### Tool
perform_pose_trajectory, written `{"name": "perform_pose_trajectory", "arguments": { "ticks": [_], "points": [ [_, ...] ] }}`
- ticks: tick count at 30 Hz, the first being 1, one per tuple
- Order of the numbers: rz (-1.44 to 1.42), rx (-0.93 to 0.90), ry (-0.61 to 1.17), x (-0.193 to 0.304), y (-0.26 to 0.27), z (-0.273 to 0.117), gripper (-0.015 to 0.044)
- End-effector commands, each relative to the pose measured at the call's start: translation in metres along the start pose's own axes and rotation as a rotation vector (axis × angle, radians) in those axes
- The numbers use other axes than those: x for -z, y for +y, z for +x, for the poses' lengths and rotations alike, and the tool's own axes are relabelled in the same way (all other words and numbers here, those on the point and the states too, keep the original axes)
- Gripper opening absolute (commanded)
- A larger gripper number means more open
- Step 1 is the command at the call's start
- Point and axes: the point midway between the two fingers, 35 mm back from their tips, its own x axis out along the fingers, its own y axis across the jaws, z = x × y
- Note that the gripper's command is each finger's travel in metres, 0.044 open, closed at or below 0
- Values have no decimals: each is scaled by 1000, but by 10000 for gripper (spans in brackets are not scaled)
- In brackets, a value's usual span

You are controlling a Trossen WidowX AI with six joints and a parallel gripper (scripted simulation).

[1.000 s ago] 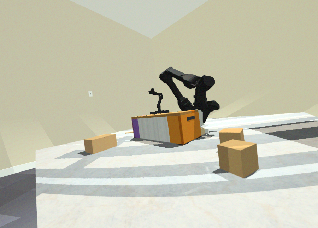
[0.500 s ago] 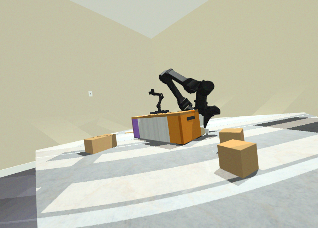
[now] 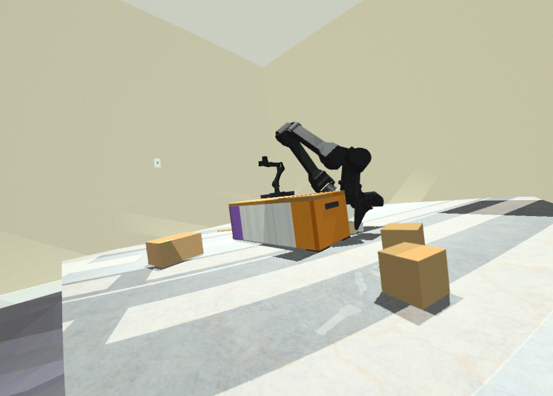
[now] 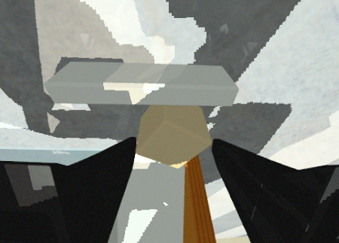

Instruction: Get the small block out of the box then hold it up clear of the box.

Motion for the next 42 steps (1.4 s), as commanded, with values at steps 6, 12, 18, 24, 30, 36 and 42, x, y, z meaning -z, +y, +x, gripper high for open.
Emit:
{"name": "perform_pose_trajectory", "arguments": {
  "ticks": [6, 12, 18, 24, 30, 36, 42],
  "points": [
    [-15, -10, -4, -5, 2, 4, 121],
    [64, 14, -8, 0, 0, -2, 3],
    [35, 8, -5, 12, -2, -26, 0],
    [1, -3, 1, 23, -1, -52, 0],
    [-7, -2, 2, 24, 0, -56, 0],
    [-149, 69, 5, 31, 0, -81, 0],
    [-315, 151, 21, 36, 1, -110, 0]
  ]
}}
